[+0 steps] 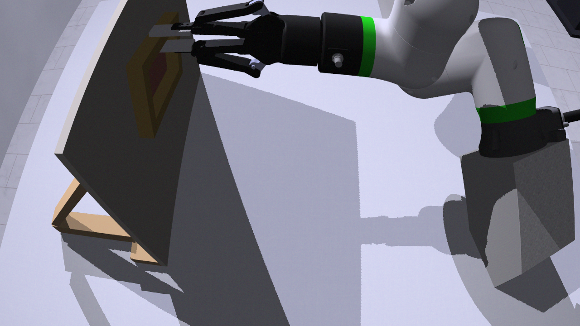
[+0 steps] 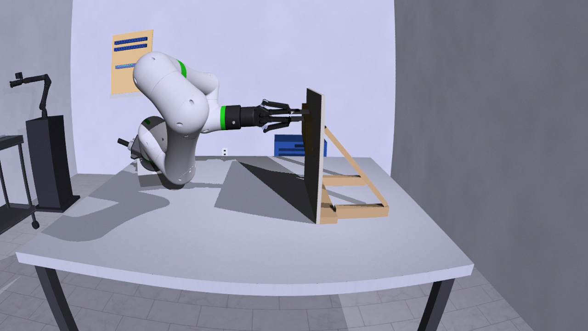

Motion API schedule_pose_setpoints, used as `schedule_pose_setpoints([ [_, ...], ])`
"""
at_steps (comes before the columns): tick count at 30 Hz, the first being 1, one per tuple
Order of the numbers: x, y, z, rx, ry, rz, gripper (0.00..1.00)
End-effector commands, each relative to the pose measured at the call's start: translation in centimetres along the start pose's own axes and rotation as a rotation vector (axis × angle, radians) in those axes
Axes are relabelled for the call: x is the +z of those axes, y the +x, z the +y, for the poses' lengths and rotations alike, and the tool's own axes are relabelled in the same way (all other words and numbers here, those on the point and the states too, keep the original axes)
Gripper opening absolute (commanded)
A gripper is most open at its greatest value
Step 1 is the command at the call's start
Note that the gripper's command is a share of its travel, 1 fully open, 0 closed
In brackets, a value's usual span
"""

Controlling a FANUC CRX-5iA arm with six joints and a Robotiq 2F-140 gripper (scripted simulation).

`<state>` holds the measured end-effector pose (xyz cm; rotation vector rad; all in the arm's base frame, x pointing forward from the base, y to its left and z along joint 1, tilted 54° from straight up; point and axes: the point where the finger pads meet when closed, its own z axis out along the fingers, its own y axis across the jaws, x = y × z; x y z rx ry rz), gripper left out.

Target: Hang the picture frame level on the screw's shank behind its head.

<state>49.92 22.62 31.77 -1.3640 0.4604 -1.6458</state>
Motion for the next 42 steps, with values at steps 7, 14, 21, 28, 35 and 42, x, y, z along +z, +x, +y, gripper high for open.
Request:
schedule_pose_setpoints([
  [7, 0.0, -0.2, -0.1, -0.038, 0.0, -0.002, 0.0],
  [14, 0.0, -0.5, -0.1, -0.076, 0.0, -0.003, 0.0],
  [21, 0.0, -0.6, -0.1, -0.104, 0.0, -0.004, 0.0],
  [28, 0.0, -0.9, -0.1, -0.141, 0.0, -0.006, 0.0],
  [35, 0.0, -1.0, -0.1, -0.166, 0.0, -0.007, 0.0],
  [42, 0.0, -1.2, -0.1, -0.198, 0.0, -0.008, 0.0],
])
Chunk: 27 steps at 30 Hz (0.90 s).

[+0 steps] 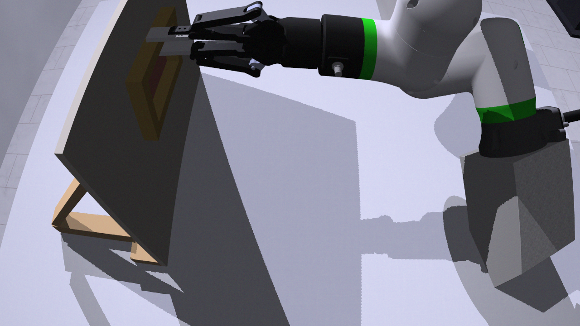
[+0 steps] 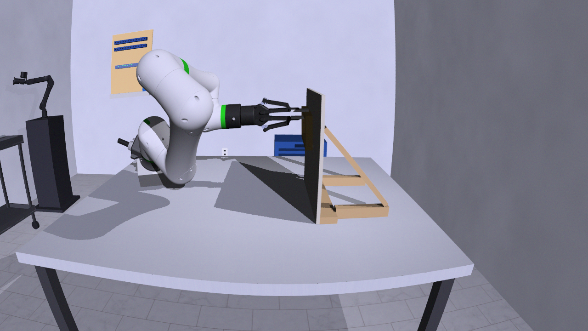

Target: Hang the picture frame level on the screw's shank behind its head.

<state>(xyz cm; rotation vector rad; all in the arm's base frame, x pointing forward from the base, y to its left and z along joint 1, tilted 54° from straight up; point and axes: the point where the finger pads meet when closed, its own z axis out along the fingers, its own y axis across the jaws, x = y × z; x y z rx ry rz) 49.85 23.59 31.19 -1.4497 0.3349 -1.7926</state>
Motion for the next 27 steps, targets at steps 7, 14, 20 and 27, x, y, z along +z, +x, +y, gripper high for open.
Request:
schedule_pose_setpoints([
  [7, 0.0, -0.22, -0.04, -0.036, 0.0, -0.001, 0.0],
  [14, 0.0, -0.32, -0.04, -0.052, 0.0, -0.002, 0.0],
  [20, 0.0, -0.41, -0.03, -0.068, 0.0, -0.003, 0.0],
  [27, 0.0, -0.46, -0.03, -0.077, 0.0, -0.003, 0.0],
])
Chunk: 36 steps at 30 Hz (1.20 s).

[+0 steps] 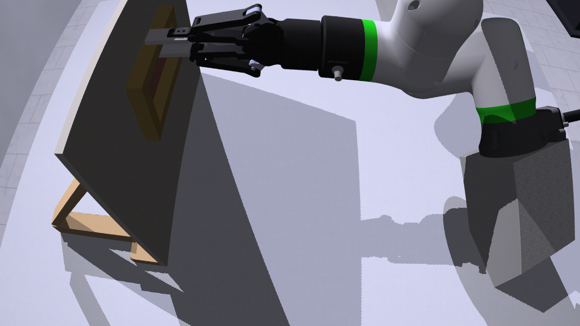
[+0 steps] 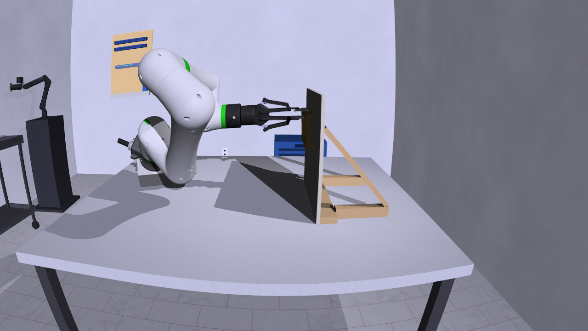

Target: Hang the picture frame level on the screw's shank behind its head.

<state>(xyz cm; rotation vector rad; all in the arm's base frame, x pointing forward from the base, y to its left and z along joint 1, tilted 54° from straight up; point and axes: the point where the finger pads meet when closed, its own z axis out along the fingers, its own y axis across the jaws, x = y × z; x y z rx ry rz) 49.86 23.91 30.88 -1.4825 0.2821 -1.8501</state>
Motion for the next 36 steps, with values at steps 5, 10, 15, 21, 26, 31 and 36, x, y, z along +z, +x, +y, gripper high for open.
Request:
schedule_pose_setpoints([
  [5, 0.0, -0.06, -0.03, -0.008, 0.0, 0.0, 0.0],
  [10, 0.0, -0.08, -0.03, -0.011, 0.0, 0.0, 0.0],
  [15, 0.0, -0.08, -0.03, -0.013, 0.0, -0.001, 0.0],
  [21, 0.0, -0.09, -0.03, -0.013, 0.0, -0.001, 0.0],
  [26, 0.0, -0.09, -0.03, -0.013, 0.0, -0.001, 0.0],
  [31, 0.0, -0.09, -0.03, -0.013, 0.0, -0.001, 0.0],
  [36, 0.0, -0.09, -0.03, -0.013, 0.0, -0.001, 0.0],
])
